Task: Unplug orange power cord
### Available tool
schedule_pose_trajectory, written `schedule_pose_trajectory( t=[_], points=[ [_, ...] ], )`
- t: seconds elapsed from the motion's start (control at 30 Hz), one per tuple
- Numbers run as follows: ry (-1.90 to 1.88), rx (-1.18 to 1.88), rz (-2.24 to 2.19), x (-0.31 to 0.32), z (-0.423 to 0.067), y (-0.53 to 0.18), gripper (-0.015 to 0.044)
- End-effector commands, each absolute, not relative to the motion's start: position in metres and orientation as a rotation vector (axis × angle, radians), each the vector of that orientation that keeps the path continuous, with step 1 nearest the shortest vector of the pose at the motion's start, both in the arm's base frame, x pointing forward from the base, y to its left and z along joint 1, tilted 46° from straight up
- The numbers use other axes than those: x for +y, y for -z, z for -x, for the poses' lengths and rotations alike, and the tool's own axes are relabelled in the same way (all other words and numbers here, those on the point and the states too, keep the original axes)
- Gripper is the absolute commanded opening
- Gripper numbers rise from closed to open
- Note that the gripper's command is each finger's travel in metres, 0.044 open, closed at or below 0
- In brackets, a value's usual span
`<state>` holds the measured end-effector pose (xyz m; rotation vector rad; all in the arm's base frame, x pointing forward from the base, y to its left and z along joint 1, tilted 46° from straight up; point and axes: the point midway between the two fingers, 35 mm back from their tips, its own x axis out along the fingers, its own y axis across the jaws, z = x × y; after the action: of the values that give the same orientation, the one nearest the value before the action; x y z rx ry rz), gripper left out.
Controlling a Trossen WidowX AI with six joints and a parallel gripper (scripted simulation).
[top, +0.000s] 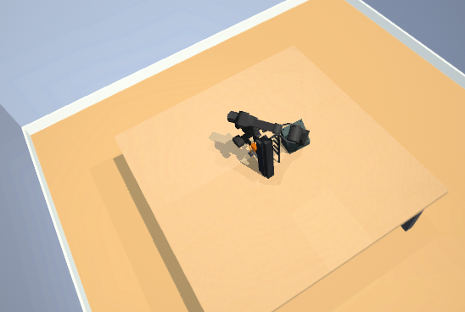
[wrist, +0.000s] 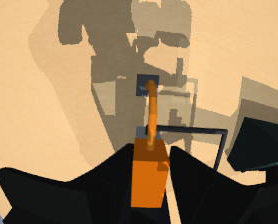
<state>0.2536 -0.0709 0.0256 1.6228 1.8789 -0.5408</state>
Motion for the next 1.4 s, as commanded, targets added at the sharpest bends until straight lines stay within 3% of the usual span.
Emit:
schedule_pose_trajectory(
  t=[0.0, 0.37, 0.57, 1.37],
  points=[
    [0.563, 1.830, -1.594, -0.092, -0.259, -0.015, 0.0000],
    [0.564, 1.829, -1.596, -0.106, -0.261, -0.005, 0.0000],
    [0.552, 1.853, -1.571, -0.091, -0.260, -0.009, 0.0157],
    [0.563, 1.831, -1.598, -0.094, -0.259, -0.021, 0.0160]
  ],
)
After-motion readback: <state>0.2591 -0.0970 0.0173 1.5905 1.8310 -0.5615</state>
